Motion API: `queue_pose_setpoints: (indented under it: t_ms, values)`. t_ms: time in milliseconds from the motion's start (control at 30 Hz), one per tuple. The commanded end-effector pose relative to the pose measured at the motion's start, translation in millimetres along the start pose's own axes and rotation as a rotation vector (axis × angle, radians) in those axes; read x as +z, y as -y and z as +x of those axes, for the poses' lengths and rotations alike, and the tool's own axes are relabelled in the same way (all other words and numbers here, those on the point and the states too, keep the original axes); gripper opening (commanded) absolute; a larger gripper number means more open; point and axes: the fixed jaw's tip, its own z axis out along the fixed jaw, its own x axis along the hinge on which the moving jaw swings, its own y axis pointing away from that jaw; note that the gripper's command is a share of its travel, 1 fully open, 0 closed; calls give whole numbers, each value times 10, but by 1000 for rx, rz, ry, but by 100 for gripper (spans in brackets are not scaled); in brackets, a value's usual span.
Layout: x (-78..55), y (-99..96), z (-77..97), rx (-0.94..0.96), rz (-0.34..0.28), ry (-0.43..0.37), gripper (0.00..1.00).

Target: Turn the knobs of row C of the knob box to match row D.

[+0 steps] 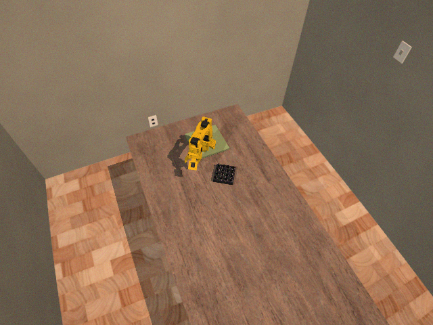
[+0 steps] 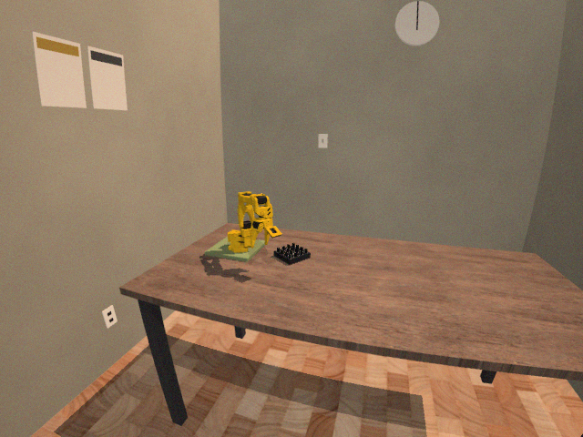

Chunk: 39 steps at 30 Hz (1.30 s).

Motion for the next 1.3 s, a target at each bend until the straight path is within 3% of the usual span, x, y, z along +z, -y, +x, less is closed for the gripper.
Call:
queue_pose_setpoints:
  t_ms: [0, 333, 1267]
  values:
    - [-4, 109, 9, 121, -1, -24, 37]
    - [-36, 284, 27, 313, 6, -20, 40]
    - [-37, 290, 28, 319, 7, -20, 40]
